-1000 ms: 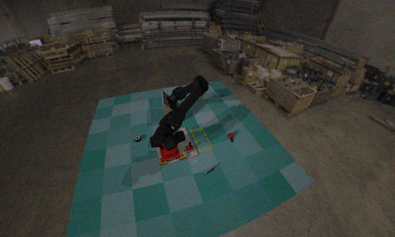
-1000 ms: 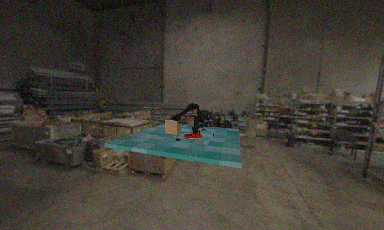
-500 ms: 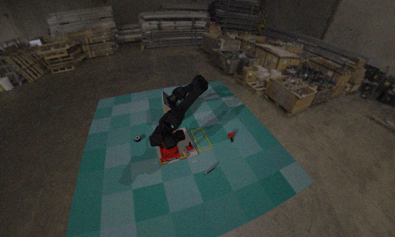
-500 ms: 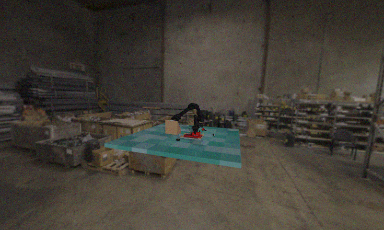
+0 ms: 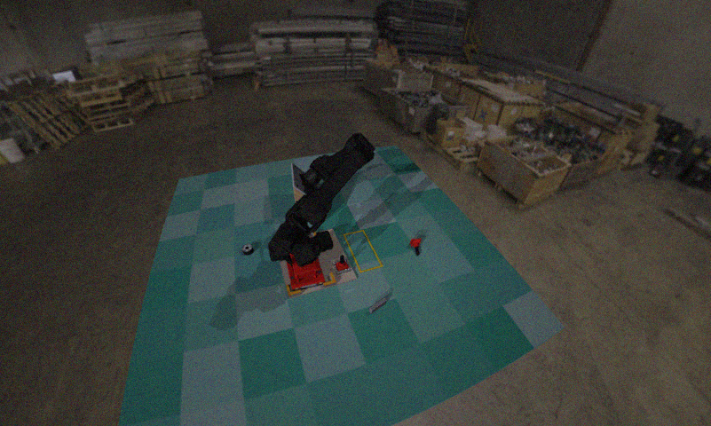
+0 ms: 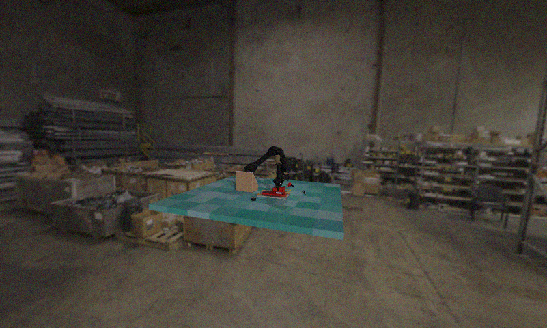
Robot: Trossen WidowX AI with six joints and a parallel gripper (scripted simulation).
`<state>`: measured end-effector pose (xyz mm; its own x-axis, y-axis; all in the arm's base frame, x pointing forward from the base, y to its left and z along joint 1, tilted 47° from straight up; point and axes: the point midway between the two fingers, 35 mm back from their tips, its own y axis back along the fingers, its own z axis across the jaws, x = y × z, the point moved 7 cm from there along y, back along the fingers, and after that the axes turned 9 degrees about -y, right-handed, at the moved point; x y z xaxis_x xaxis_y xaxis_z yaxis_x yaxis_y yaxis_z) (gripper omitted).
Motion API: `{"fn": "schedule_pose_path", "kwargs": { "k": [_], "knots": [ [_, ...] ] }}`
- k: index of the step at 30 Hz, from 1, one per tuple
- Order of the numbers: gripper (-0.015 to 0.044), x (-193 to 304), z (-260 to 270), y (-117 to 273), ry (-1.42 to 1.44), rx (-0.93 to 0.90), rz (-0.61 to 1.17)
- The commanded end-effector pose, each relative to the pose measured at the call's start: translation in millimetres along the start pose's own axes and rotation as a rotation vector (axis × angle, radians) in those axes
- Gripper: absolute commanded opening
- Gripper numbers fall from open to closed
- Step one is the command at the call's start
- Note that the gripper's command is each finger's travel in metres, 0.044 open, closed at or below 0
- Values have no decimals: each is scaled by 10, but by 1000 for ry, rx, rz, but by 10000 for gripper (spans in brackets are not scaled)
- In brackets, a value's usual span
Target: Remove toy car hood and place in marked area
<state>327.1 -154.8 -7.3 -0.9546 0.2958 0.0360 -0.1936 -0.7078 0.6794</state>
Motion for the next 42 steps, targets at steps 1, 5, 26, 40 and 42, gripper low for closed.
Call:
{"fn": "schedule_pose_path", "kwargs": {
  "k": [1,5,26,40,42],
  "knots": [
    [0,-10,12,67,9,10,-9],
    [0,-14,10,160,9,11,-9],
    [0,45,512,458,-4,13,-4],
    [0,227,1181,491,-2,19,-6],
    [0,264,1271,493,-2,19,-7]
  ]
}}
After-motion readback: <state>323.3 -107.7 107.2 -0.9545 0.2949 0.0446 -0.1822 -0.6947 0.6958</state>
